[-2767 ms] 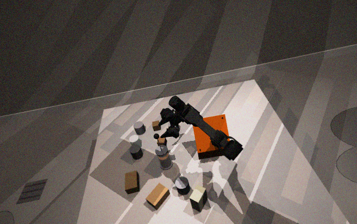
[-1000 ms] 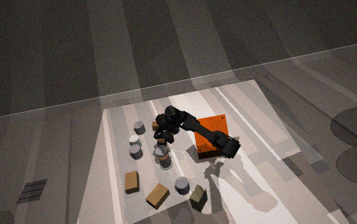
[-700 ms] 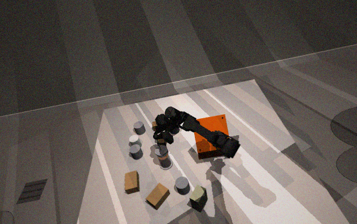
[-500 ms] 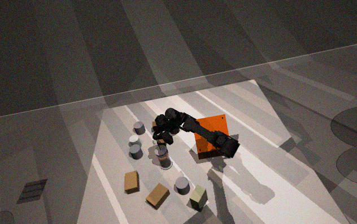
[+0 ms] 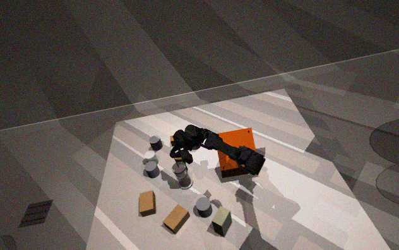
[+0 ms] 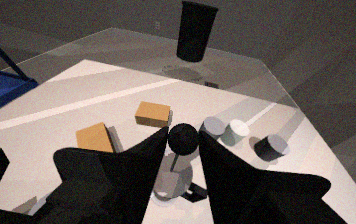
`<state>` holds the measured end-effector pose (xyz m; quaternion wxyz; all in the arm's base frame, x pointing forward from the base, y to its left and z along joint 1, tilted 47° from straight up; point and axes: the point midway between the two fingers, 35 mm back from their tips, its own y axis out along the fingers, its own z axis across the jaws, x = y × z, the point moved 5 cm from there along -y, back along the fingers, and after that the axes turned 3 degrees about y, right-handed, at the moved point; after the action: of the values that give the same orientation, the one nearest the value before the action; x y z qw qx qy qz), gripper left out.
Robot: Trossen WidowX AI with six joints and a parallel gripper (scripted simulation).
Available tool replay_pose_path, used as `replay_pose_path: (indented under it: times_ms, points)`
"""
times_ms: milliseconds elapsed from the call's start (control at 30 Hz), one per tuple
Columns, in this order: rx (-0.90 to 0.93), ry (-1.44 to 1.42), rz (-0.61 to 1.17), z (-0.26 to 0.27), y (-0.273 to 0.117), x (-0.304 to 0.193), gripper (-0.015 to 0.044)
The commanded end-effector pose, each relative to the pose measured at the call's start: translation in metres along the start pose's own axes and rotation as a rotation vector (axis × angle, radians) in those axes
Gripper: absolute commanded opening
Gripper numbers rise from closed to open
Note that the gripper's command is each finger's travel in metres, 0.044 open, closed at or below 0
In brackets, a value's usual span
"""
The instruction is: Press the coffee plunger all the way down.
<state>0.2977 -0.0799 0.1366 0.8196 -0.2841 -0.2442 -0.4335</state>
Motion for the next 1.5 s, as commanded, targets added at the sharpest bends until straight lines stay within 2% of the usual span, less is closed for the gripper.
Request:
replay_pose_path:
  times_ms: [0,867,1467]
  points:
    - [0.003,0.041,0.053,-0.003,0.009,-0.024,0.0126]
    - [0.009,0.045,0.045,-0.003,0.036,-0.058,0.0126]
    - [0.013,0.045,0.042,-0.005,0.048,-0.056,0.0126]
